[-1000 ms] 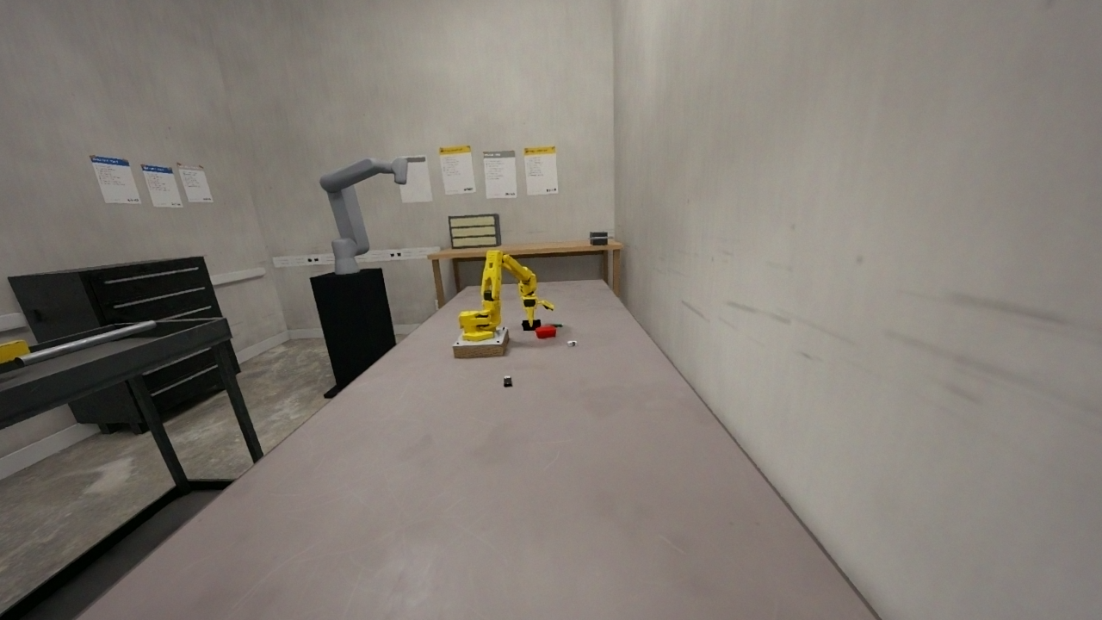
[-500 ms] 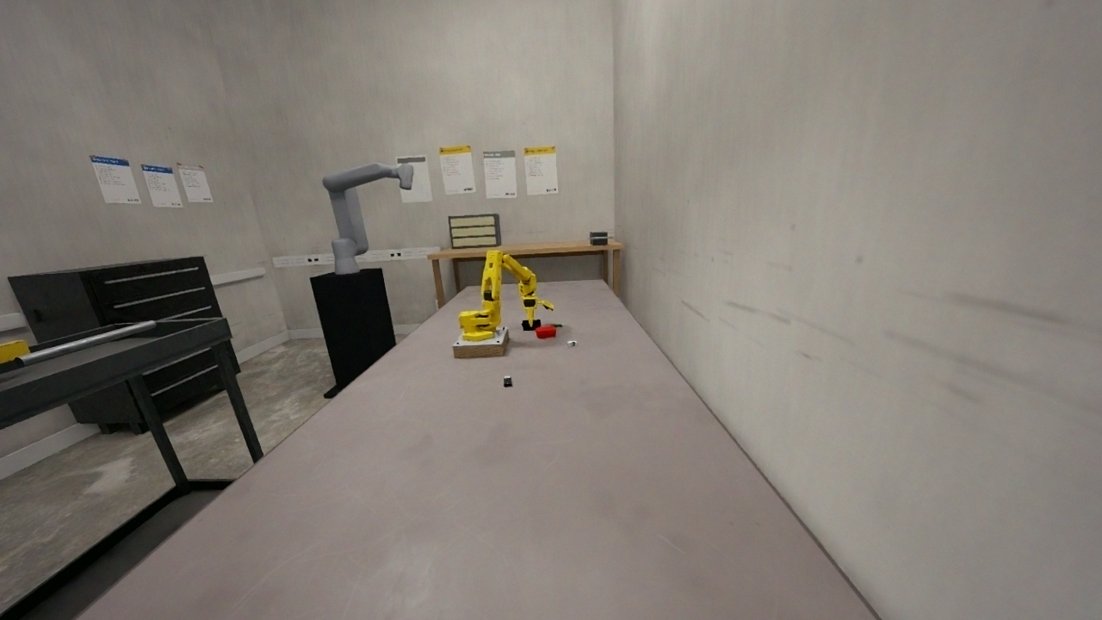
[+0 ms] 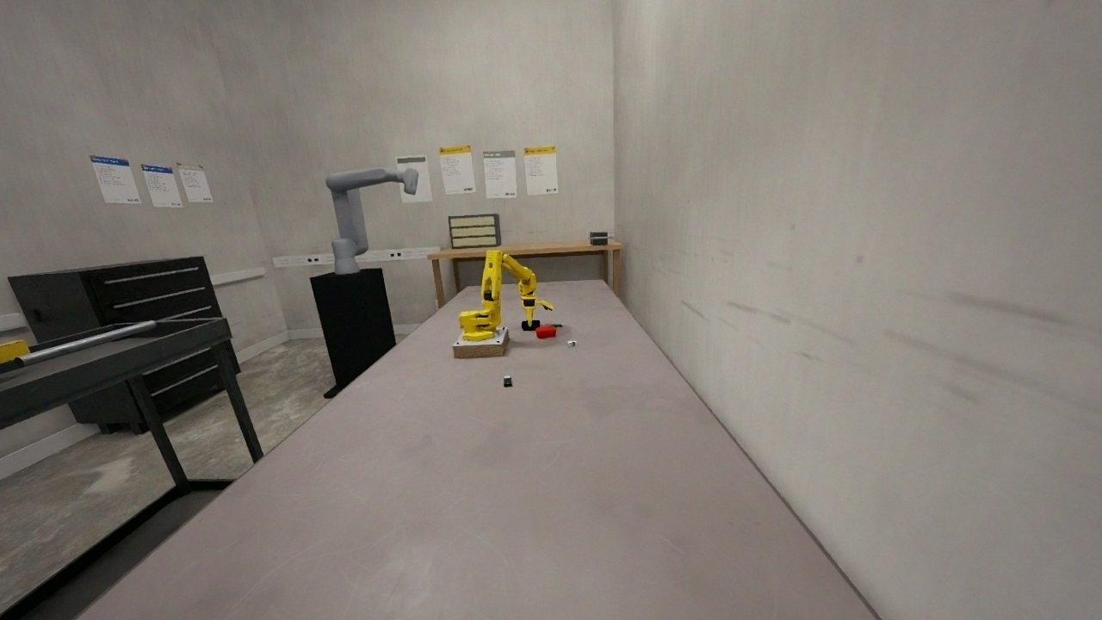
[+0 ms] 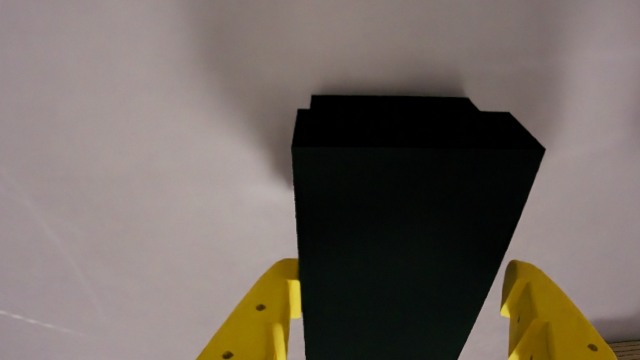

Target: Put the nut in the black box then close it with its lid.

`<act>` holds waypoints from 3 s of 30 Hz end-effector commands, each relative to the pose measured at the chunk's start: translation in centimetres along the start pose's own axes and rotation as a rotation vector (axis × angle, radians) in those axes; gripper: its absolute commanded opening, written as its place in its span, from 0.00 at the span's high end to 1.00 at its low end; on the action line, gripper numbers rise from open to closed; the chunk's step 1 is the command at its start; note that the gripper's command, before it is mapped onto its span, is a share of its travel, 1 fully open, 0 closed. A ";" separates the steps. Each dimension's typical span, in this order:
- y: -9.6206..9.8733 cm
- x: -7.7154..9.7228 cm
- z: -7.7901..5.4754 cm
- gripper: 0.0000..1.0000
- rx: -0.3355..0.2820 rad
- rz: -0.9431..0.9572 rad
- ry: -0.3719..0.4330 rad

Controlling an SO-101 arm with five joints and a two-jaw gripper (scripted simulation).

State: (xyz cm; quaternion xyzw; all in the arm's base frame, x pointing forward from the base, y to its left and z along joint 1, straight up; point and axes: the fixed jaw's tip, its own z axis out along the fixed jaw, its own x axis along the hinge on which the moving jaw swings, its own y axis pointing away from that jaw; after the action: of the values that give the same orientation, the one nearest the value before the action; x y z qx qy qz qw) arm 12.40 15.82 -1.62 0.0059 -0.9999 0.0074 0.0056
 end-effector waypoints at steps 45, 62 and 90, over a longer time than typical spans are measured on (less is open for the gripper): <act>0.5 -0.6 -5.1 0.72 -0.014 0.001 -0.011; 0.5 -0.6 -5.1 0.72 -0.014 0.001 -0.011; 0.3 -0.4 -4.4 0.72 -0.014 0.001 -0.011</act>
State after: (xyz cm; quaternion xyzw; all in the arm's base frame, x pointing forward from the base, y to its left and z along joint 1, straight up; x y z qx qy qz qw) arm 12.92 16.44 3.13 0.0058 -1.0000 -0.0045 -0.0043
